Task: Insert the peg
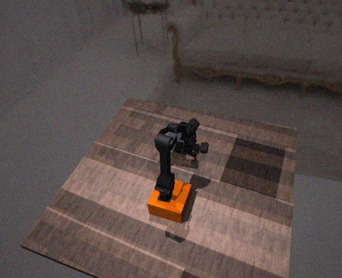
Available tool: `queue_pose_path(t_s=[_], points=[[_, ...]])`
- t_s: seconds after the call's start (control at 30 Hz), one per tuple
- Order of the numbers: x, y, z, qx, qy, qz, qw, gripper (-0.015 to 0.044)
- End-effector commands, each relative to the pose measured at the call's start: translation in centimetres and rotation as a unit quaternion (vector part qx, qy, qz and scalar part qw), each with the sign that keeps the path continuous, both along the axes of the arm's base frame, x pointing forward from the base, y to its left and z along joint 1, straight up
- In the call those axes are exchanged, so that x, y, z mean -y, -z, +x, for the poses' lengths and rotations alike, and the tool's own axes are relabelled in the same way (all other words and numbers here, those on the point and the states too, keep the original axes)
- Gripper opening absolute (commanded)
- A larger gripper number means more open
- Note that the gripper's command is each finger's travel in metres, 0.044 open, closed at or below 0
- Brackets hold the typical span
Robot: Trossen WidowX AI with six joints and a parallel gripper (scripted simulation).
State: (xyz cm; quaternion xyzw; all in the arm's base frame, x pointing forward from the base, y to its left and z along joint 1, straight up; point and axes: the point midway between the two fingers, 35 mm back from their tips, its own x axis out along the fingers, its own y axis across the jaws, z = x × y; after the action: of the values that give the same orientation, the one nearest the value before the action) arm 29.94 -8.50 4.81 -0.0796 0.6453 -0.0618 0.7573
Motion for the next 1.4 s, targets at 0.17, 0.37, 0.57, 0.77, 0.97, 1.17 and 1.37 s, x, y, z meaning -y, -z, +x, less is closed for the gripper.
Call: queue_pose_path(t_s=[0.17,0.37,0.57,0.77,0.97,1.17,1.37], points=[[-0.9,0.2,0.5,0.008,-0.026,-0.018,0.999,0.0000],[-1.5,0.2,0.8,0.016,-0.041,-0.029,0.999,0.0000],[-2.1,0.3,1.2,0.023,-0.057,-0.039,0.997,0.0000],[-2.8,0.3,1.6,0.031,-0.072,-0.050,0.996,0.0000],[-3.4,0.3,1.9,0.039,-0.087,-0.060,0.994,0.0000],[-4.1,0.3,2.2,0.048,-0.102,-0.069,0.991,0.0000],[-4.8,0.3,2.5,0.056,-0.116,-0.079,0.989,0.0000]])
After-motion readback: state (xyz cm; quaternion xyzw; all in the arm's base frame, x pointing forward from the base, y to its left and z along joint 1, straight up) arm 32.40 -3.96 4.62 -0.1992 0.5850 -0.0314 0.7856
